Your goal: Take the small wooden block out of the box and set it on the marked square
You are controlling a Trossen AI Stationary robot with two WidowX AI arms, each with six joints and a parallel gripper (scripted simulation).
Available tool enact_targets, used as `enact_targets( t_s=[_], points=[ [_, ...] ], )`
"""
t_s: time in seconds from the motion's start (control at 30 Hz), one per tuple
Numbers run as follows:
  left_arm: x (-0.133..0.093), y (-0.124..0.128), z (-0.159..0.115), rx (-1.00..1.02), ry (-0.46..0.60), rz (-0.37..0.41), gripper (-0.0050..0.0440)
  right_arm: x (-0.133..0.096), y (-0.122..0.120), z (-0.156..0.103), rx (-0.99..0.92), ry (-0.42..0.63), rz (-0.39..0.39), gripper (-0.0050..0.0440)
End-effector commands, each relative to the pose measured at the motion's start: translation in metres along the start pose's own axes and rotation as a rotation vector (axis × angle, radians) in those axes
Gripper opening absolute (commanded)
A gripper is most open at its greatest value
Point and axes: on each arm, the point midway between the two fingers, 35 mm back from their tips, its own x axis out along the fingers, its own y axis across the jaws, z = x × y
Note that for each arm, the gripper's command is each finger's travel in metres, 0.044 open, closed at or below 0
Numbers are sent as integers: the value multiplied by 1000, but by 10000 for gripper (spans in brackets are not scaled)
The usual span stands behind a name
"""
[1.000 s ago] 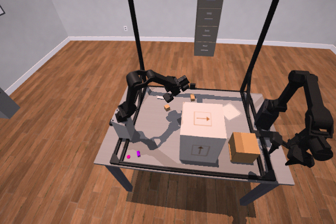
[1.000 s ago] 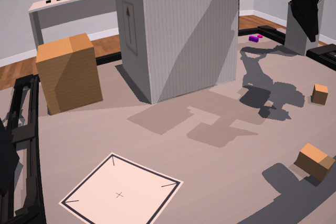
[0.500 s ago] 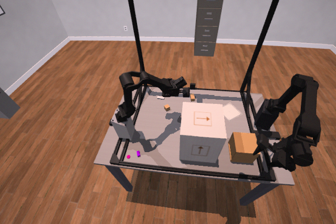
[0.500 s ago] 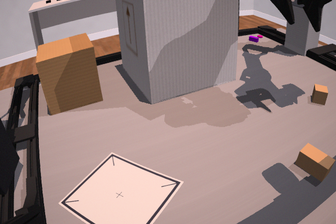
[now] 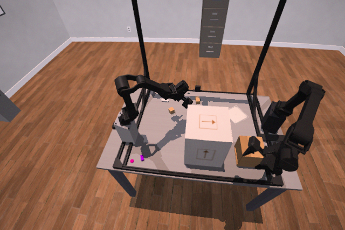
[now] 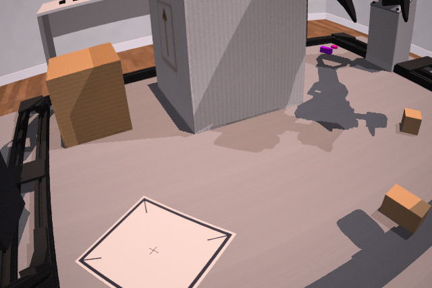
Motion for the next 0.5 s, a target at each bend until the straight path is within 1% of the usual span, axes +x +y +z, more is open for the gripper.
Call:
enact_targets(
  t_s=[0.0,0.13,0.2,0.3,0.37,0.47],
  points=[
    [16,-20,6,-8,8,-53,400,-9,-4,-2,219,-52,-28,400],
    [28,-38,8,42,16,-92,400,-17,-9,-6,413,-95,-49,400],
    [28,-38,8,42,16,-92,400,-17,-9,-6,413,-95,-49,400],
    [34,-51,11,98,15,-117,400,-22,-13,-10,533,-127,-65,400],
    [33,-63,16,157,1,-148,400,-26,-19,-14,616,-156,-84,400],
    [32,-88,25,275,-31,-210,400,-36,-29,-23,781,-222,-116,400]
  ],
)
